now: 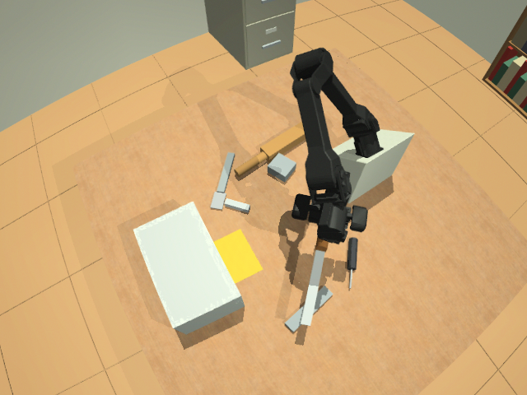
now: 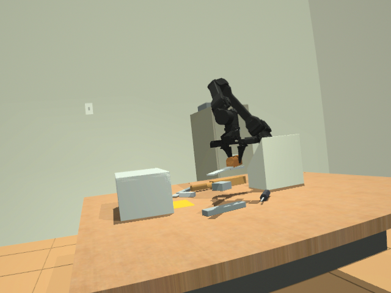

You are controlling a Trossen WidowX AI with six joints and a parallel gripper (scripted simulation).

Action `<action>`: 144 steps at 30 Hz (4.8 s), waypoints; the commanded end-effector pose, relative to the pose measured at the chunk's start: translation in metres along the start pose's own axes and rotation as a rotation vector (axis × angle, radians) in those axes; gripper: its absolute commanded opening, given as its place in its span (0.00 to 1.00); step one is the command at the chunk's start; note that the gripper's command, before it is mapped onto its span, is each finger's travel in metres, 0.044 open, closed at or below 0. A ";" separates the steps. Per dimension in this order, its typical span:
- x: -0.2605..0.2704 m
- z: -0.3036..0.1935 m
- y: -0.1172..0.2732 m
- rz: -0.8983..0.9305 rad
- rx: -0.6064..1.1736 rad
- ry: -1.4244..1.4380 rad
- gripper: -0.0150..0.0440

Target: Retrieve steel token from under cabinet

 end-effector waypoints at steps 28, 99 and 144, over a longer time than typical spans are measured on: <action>0.000 0.000 0.001 0.005 -0.006 -0.258 0.25; 0.000 -0.002 0.000 0.006 -0.004 -0.814 0.25; 0.025 0.012 -0.057 0.006 -0.005 -0.841 0.25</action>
Point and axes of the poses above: the point midway between the two fingers, 35 mm back from their tips, its own y axis back along the fingers, its own x axis across the jaws, z = x × y, the point moved 1 cm from there along y, back along the fingers, and after that the axes turned 9 degrees about -y, right-handed, at the moved point
